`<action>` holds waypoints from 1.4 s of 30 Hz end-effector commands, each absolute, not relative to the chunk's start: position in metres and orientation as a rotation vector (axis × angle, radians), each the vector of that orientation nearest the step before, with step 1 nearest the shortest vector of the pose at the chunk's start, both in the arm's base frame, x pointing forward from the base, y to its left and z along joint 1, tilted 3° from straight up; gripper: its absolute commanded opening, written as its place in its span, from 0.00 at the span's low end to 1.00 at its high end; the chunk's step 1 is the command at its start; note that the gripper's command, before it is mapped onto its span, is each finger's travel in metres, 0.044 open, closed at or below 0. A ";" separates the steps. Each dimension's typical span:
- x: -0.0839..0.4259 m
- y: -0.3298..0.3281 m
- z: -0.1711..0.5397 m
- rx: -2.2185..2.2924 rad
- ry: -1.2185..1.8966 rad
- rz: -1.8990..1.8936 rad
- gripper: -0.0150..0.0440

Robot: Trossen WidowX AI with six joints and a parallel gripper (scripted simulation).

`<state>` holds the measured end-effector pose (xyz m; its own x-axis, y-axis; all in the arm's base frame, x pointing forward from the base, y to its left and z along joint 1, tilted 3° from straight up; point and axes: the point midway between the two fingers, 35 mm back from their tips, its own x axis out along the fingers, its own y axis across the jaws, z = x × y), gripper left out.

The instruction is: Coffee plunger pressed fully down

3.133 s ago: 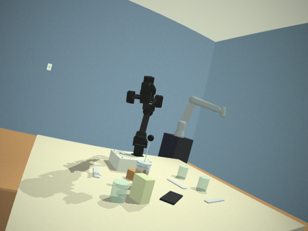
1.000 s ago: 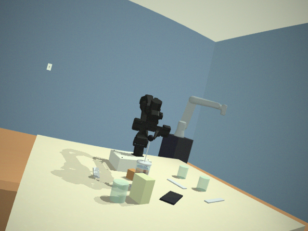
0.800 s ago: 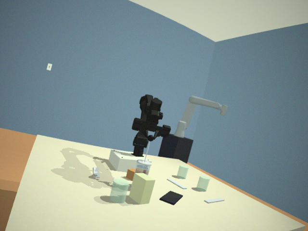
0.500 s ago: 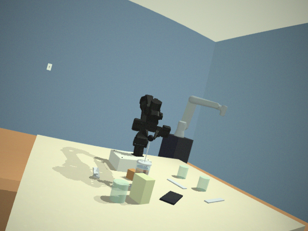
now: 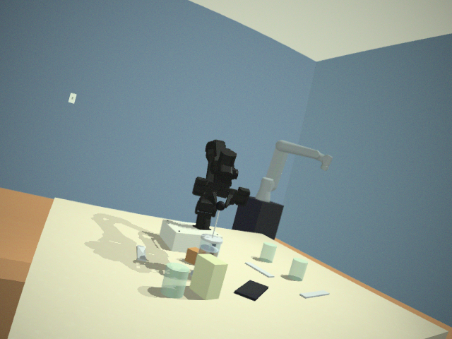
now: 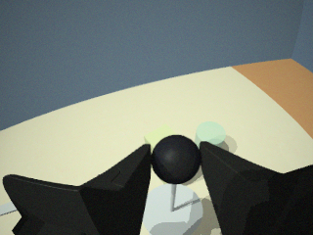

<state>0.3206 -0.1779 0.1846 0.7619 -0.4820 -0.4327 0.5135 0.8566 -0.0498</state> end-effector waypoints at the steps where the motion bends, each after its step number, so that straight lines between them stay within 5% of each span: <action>1: 0.318 -0.177 0.159 0.083 0.508 -0.535 0.46; 42: 0.333 -0.191 0.106 0.082 0.507 -0.535 0.46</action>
